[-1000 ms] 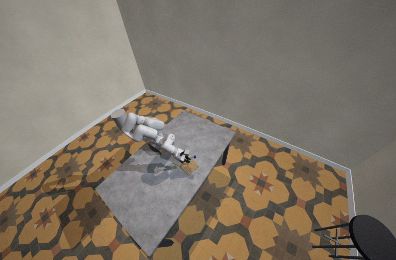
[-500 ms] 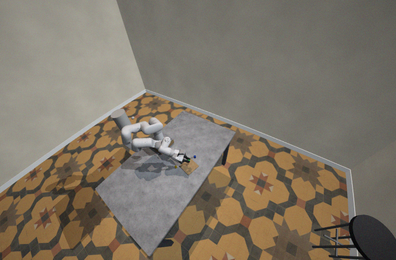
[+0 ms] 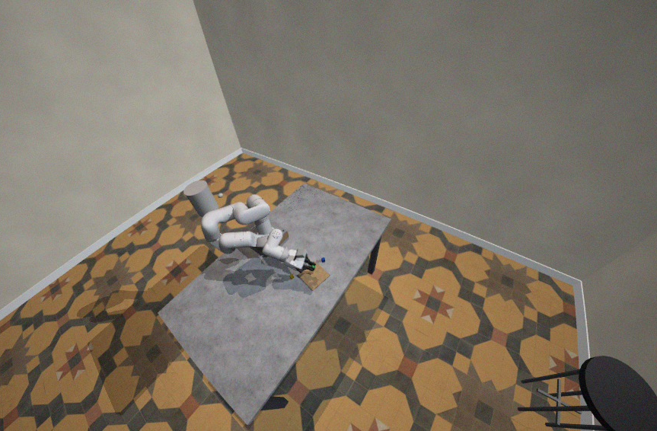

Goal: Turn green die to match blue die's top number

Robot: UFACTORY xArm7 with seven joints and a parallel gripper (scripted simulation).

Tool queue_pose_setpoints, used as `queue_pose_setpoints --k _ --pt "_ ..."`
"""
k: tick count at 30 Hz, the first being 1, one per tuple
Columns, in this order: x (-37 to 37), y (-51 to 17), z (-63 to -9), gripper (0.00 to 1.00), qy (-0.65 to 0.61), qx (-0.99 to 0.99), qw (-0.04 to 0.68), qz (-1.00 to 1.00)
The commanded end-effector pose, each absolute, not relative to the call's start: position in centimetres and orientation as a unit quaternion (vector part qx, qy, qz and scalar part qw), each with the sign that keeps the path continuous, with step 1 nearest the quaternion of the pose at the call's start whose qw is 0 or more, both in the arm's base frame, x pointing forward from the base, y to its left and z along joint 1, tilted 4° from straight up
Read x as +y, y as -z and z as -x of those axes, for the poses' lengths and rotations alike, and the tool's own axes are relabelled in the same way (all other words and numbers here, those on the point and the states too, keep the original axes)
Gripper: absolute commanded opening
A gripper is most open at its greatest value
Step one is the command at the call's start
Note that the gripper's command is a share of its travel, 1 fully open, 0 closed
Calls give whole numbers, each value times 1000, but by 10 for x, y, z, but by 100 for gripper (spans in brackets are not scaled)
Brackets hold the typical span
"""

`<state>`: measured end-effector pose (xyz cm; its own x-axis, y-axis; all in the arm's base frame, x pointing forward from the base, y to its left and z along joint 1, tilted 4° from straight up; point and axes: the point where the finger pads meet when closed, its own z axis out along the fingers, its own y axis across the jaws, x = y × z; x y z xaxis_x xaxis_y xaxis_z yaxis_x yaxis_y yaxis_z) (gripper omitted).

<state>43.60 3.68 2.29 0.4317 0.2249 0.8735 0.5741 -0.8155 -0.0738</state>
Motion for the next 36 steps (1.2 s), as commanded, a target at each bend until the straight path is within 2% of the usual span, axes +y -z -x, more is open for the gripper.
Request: queue_pose_setpoints --k 1,17,36 --pt "37 -14 -436 15 476 -242 183 825" --pt "40 37 -434 15 476 -242 183 825" --pt "40 44 -433 15 476 -242 183 825"
